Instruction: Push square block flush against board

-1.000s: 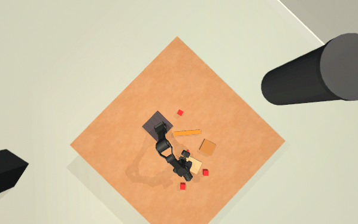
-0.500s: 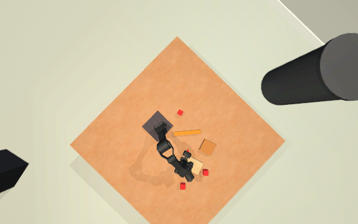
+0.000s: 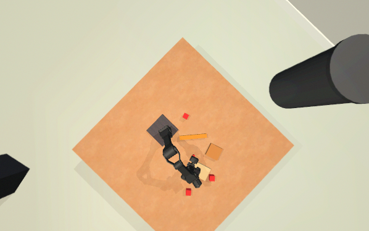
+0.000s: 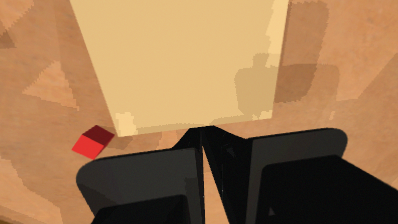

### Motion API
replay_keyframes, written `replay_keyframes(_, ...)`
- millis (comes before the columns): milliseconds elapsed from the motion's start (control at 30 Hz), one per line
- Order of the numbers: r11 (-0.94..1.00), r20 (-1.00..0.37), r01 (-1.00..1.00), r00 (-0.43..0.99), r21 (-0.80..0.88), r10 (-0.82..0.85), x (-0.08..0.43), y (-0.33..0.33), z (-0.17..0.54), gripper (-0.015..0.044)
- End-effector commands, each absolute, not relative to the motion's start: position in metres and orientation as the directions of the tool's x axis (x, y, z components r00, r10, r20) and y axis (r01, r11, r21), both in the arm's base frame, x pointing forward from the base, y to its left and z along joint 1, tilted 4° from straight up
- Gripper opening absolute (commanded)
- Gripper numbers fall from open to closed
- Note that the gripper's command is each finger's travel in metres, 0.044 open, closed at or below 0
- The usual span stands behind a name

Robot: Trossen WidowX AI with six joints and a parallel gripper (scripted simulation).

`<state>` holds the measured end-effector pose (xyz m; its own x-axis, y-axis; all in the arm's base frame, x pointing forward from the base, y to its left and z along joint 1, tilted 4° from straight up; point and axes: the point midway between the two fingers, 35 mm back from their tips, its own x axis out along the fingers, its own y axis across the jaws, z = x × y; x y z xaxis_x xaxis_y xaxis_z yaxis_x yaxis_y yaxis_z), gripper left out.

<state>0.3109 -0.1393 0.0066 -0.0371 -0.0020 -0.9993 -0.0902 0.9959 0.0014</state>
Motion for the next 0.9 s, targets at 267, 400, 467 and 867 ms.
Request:
replay_keyframes(267, 0.996, -0.999, -0.089, -0.033, 0.004, 0.001, 0.322, -0.137, 0.005, 0.0)
replay_keyframes(400, 0.996, -0.999, -0.089, -0.033, 0.004, 0.001, 0.325, -0.137, 0.005, 0.0)
replay_keyframes(467, 0.996, -0.999, -0.089, -0.032, 0.004, 0.001, 0.327, -0.136, 0.005, 0.0)
replay_keyframes(867, 0.996, -0.999, -0.089, -0.033, 0.004, 0.001, 0.316, -0.138, 0.005, 0.0)
